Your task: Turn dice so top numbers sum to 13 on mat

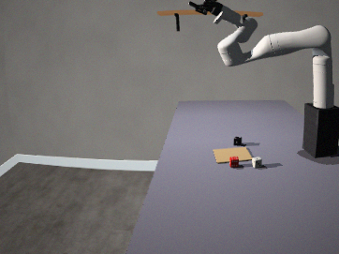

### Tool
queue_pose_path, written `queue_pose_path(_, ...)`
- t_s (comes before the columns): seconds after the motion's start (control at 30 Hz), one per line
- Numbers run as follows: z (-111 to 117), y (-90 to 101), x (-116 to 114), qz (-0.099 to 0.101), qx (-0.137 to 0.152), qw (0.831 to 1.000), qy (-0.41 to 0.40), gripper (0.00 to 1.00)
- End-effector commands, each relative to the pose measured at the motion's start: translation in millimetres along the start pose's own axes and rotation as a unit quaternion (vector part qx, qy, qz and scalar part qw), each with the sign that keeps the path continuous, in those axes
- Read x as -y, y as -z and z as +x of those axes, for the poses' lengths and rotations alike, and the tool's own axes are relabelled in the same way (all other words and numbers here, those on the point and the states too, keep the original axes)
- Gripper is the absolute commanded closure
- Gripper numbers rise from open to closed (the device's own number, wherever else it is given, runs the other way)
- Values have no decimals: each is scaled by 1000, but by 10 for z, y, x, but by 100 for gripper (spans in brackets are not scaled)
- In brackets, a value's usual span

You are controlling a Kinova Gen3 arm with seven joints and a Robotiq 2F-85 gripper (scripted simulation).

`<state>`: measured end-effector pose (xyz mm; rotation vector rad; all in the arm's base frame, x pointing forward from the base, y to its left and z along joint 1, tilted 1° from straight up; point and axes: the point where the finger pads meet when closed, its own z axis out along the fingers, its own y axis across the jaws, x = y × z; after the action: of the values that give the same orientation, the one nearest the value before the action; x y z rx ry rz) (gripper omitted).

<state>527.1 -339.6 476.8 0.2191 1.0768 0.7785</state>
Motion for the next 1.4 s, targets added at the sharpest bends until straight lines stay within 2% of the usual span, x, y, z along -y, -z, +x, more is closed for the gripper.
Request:
queue_pose_path(0.0, -8, -4, -10, -1, 0, 1000, 1, 0)
queue_pose_path(0.63, -11, -2, -9, -1, 1, 1000, 1, 0)
queue_pose_path(0.83, -76, 25, 23, 4, 11, 1000, -3, 0)
queue_pose_path(1.03, -291, 126, 131, 21, 44, 999, -17, 0)
queue_pose_path(1.1, -291, 126, 131, 21, 44, 999, -17, 0)
queue_pose_path(1.23, -536, 266, 264, 40, 83, 995, -34, 0)
queue_pose_path(1.37, -851, 496, 455, 66, 138, 987, -58, 0)
